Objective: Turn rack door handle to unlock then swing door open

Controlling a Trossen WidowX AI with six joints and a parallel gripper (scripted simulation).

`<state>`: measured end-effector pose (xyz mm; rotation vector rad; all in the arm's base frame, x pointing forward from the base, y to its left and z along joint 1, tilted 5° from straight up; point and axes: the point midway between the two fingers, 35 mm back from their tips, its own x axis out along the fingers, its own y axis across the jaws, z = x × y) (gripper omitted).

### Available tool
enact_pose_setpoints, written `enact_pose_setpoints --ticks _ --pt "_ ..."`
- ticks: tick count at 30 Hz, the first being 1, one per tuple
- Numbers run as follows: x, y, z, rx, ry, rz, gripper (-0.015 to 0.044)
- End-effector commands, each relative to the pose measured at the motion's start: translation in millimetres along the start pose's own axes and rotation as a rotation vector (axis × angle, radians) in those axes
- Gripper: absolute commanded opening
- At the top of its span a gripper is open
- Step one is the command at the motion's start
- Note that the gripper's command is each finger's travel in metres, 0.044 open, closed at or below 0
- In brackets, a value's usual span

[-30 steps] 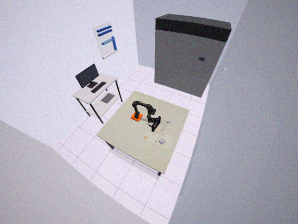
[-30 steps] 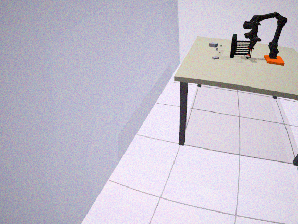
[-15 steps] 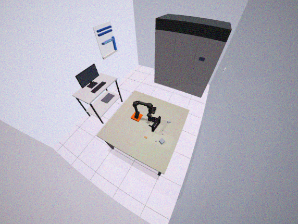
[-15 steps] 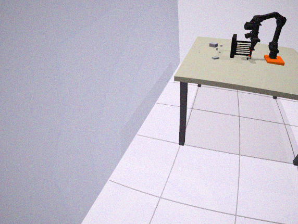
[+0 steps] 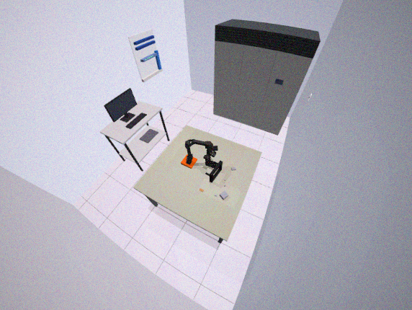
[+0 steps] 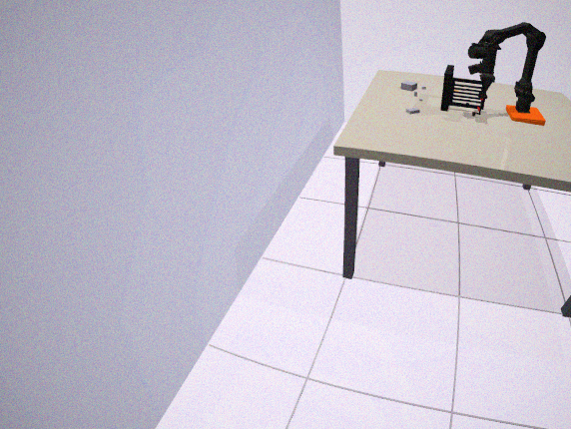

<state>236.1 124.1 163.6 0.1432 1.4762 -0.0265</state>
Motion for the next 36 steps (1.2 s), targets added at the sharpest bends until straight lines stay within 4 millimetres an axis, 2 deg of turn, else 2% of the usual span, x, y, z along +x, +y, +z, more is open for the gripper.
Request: enact_pose_setpoints --ticks 1,10,24,34,36 --pt "-0.2 6.9 2.6 0.073 0.001 -0.006 0.0022" --pt "-0.3 26.1 7.1 0.196 0.001 -0.004 0.0022" --pt "-0.3 26.5 7.1 0.199 0.001 -0.003 0.0022" --pt "-0.3 26.5 7.1 0.199 0.001 -0.003 0.0284" --pt "-0.4 26.5 7.1 0.199 0.001 -0.003 0.0293"
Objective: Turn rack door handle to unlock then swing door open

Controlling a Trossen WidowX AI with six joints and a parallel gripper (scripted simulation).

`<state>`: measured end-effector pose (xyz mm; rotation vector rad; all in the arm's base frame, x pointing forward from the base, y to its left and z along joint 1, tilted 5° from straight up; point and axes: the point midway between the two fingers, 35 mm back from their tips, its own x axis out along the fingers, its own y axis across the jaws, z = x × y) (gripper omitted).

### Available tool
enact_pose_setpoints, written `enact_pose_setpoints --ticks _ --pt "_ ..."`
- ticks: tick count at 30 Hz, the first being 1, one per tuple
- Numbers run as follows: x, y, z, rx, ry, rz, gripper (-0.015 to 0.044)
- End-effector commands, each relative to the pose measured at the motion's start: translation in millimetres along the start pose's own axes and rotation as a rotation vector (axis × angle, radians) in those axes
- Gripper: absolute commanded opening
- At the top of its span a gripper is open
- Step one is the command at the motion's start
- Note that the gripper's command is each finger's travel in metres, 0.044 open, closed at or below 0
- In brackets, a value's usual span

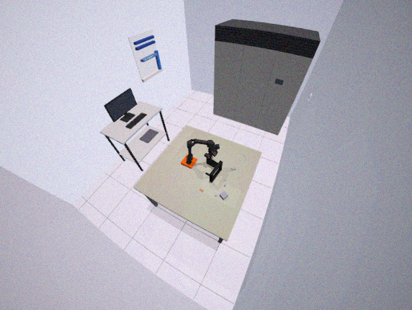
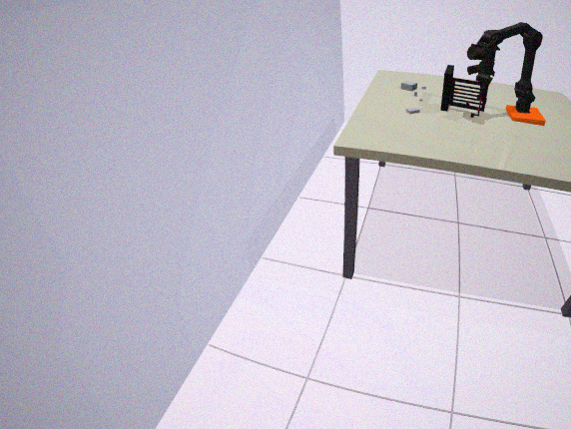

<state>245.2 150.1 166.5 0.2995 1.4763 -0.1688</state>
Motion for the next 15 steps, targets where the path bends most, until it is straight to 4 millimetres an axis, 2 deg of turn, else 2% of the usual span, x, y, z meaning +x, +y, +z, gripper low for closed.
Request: enact_pose_setpoints --ticks 1,15 --pt "-0.8 -0.2 0.9 0.006 -0.004 -0.003 0.0293" --pt "-16.8 1.2 1.7 0.006 -0.004 -0.003 0.0293"
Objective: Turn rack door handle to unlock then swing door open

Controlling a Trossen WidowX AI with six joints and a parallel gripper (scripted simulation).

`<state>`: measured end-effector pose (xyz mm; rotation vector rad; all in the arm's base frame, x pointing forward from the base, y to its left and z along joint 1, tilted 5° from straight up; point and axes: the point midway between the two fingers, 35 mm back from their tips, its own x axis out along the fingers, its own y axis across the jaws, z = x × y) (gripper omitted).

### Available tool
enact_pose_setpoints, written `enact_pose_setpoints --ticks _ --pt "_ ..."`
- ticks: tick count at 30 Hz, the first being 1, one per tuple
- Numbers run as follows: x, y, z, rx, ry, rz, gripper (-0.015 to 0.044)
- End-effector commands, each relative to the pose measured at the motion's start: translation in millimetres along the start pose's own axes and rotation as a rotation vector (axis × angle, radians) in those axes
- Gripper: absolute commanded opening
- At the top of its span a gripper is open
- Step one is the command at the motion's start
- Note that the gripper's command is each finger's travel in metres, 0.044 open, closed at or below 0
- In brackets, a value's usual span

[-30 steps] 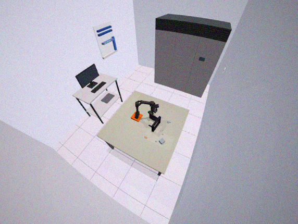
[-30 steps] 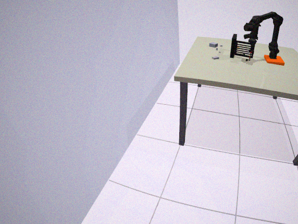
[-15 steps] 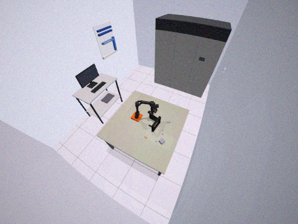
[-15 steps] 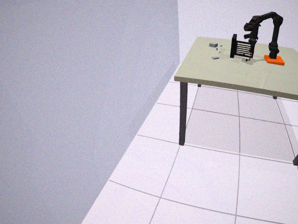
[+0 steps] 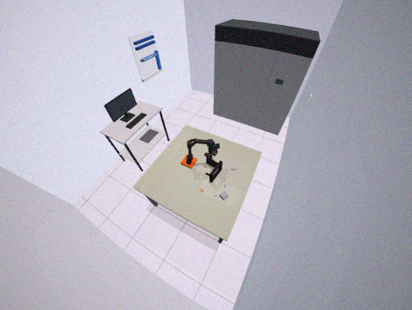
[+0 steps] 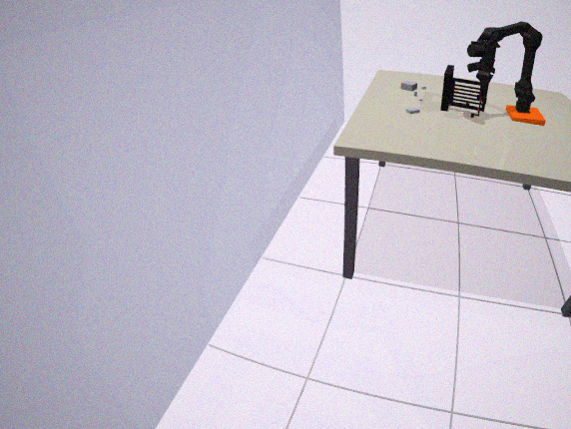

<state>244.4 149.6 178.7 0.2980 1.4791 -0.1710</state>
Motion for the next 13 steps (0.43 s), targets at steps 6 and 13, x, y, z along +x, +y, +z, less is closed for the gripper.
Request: enact_pose_setpoints --ticks 6,13 --pt "-11.6 1.1 1.6 0.006 -0.006 0.000 0.0293" --pt "-19.7 1.3 1.6 0.006 -0.006 0.000 0.0293"
